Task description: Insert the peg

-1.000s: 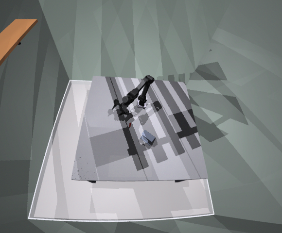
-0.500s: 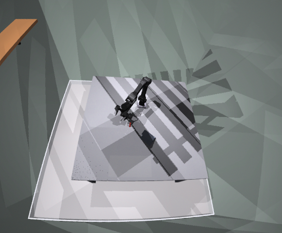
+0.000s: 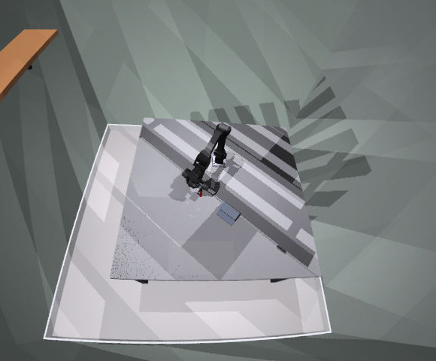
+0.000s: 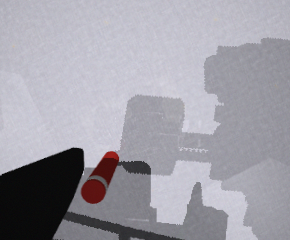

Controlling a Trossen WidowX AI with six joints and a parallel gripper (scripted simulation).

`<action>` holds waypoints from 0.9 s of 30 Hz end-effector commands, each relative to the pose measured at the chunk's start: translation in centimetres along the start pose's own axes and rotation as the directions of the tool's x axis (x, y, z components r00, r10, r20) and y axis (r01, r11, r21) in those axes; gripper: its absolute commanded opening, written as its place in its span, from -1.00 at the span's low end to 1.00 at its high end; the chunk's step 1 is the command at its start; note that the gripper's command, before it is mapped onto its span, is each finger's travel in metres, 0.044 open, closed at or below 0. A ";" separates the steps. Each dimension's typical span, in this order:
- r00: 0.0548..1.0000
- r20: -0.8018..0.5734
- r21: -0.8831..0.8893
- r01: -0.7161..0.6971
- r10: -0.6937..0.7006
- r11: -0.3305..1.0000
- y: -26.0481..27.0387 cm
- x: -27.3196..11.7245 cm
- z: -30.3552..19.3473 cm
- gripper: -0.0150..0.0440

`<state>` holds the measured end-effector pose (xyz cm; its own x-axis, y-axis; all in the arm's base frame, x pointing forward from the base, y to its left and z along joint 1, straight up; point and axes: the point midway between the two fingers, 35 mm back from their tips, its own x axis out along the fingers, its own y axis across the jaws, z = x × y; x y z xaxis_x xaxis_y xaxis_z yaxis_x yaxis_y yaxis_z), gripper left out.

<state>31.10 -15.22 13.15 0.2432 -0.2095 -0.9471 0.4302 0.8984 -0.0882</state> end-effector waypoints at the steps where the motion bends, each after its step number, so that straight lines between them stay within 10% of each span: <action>1: 0.995 -0.088 0.074 -0.033 0.040 0.997 1.5 0.4 -0.6 1.00; 27: 0.954 -0.282 0.232 -0.032 0.098 0.972 4.6 2.1 -2.6 1.00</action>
<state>31.52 -10.66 10.87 0.0420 -0.0110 -0.9991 0.6081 0.7937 0.0168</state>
